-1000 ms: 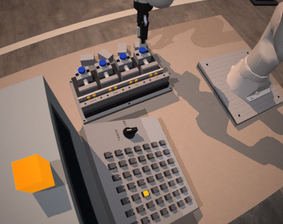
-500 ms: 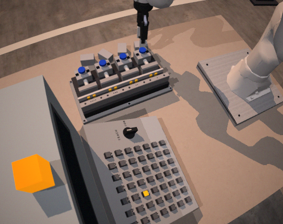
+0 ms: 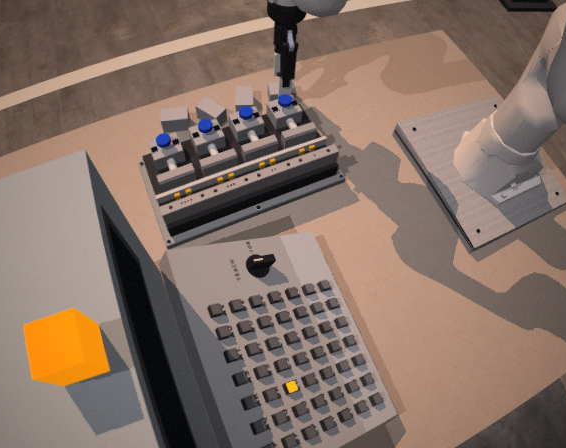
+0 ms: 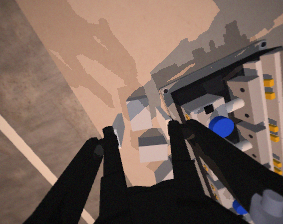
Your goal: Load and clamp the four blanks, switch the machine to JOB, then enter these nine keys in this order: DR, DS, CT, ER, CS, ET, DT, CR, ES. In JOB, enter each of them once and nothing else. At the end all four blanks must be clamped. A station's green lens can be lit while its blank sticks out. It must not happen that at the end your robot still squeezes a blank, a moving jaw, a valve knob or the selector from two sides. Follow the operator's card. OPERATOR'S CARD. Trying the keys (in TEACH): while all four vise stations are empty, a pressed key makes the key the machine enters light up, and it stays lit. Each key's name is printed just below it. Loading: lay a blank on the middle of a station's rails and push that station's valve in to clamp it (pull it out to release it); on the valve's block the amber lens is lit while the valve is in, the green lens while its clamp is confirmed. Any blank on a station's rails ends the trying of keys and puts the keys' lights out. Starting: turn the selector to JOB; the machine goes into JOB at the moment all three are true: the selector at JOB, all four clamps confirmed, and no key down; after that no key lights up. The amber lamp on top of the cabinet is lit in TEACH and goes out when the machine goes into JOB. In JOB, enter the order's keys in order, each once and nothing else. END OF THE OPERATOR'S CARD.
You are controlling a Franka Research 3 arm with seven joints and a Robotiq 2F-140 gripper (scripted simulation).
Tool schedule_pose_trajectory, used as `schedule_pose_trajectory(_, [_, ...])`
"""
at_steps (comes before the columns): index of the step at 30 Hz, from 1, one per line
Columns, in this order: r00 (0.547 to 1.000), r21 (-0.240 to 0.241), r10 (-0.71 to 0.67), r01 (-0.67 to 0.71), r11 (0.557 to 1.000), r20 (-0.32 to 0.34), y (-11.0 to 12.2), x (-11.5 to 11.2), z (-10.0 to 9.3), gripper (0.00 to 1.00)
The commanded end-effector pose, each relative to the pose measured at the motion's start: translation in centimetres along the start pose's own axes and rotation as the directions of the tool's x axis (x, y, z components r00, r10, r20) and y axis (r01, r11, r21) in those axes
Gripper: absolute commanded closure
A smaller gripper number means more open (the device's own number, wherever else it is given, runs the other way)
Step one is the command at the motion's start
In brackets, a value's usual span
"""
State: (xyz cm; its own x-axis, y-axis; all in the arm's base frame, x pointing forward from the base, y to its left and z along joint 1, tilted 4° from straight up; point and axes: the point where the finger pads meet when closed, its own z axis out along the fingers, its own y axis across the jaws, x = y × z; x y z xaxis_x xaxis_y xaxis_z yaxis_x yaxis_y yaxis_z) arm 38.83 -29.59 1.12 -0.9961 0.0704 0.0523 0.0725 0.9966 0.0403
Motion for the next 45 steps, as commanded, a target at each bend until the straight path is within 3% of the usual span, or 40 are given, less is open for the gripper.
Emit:
schedule_pose_trajectory(1, [1.0,-0.001,-0.003,0.003,1.0,0.001,0.0,0.0,0.1,0.6])
schedule_pose_trajectory(45, [1.0,-0.001,-0.003,0.003,1.0,0.001,0.0,0.0,1.6,0.6])
